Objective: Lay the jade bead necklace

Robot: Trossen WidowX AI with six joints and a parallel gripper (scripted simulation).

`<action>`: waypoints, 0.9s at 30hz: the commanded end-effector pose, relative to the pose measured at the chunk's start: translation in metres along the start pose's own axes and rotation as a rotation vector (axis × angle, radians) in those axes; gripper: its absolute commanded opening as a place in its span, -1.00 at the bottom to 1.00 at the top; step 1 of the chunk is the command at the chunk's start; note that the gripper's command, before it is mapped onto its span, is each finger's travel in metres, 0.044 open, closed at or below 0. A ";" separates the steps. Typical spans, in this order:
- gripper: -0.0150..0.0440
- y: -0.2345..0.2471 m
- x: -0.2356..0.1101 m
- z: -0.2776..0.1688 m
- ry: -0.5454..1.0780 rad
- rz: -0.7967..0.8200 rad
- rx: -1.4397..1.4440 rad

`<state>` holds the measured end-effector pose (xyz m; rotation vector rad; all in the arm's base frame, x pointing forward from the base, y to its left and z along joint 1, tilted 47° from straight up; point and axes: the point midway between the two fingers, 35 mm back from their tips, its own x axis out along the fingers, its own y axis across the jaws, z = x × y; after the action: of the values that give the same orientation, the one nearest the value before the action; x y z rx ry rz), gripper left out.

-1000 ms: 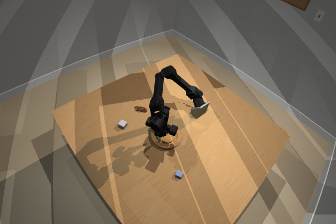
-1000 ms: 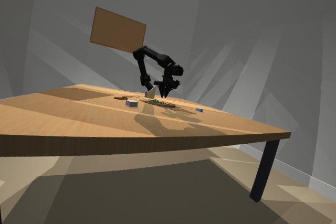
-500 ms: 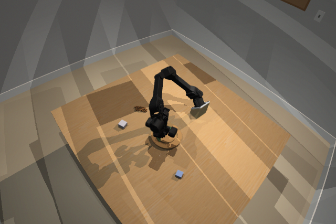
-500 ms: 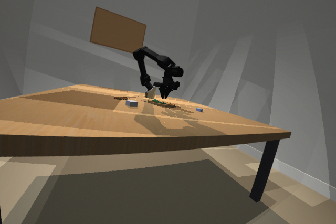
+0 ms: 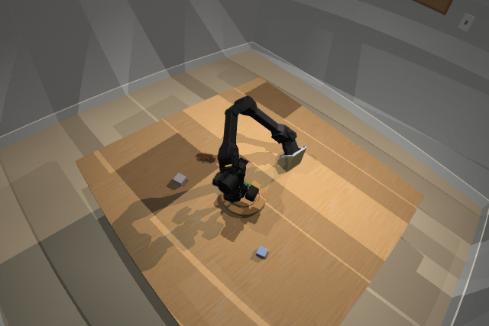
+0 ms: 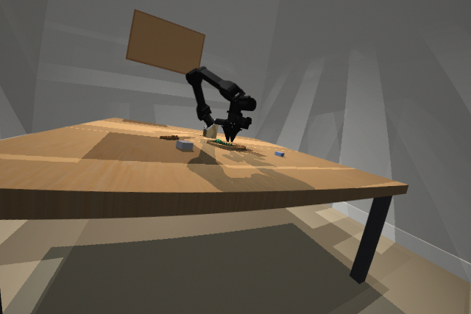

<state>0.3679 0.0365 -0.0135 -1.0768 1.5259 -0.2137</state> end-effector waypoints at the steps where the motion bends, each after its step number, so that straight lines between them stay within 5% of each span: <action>1: -0.08 0.002 0.010 -0.003 0.009 -0.005 -0.014; 11: -0.08 0.002 0.015 -0.003 0.011 -0.005 -0.016; 16: -0.49 0.001 0.013 -0.002 0.006 0.000 -0.006; 27: -0.49 0.001 0.013 -0.002 0.006 0.000 -0.006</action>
<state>0.3672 0.0273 -0.0230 -1.0818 1.5332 -0.2123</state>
